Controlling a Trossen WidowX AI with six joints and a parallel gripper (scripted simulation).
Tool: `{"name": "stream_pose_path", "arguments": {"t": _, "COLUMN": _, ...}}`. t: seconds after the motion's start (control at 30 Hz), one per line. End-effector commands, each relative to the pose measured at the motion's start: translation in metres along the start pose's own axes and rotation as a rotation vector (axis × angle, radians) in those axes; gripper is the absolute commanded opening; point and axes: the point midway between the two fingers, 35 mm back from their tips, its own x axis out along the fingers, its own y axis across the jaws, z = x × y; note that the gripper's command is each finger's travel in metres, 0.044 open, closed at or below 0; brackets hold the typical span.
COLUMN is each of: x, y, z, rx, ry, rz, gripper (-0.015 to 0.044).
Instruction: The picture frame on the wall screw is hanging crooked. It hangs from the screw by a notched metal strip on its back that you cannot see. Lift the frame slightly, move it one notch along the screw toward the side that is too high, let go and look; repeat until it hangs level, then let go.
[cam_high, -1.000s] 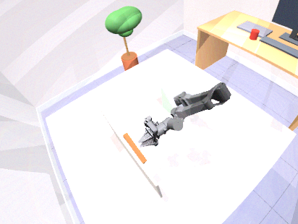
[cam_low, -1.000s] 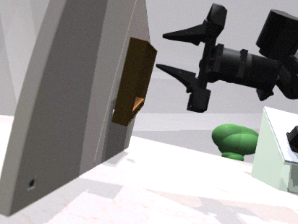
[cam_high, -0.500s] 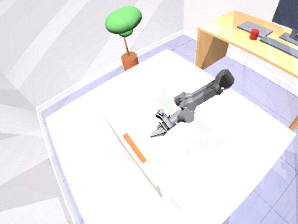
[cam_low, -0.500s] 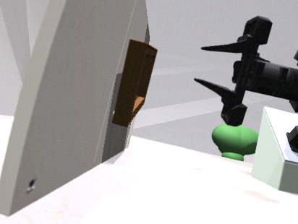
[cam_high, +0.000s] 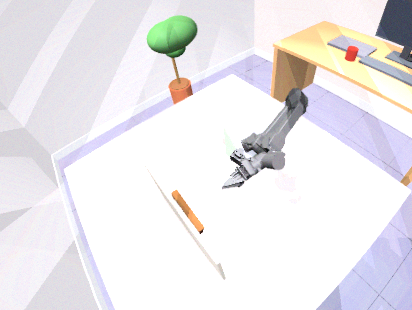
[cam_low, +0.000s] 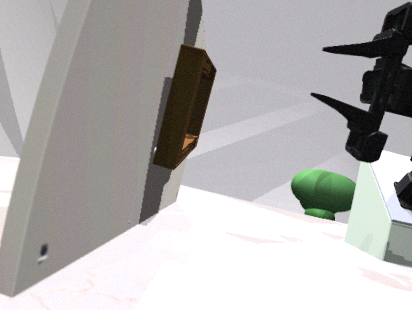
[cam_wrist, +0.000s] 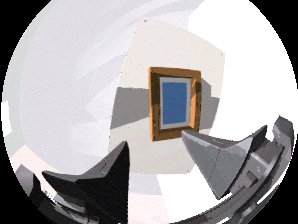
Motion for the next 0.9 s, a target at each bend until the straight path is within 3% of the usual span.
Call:
{"name": "stream_pose_path", "arguments": {"t": 0.0, "x": -0.0306, "y": 0.0082, "z": 0.0116, "rx": 0.005, "ry": -0.030, "rz": 0.005, "gripper": 0.0260}}
{"name": "stream_pose_path", "arguments": {"t": 0.87, "x": -0.0383, "y": 0.0081, "z": 0.0156, "rx": 0.022, "ry": -0.045, "rz": 0.023, "gripper": 0.0260}}
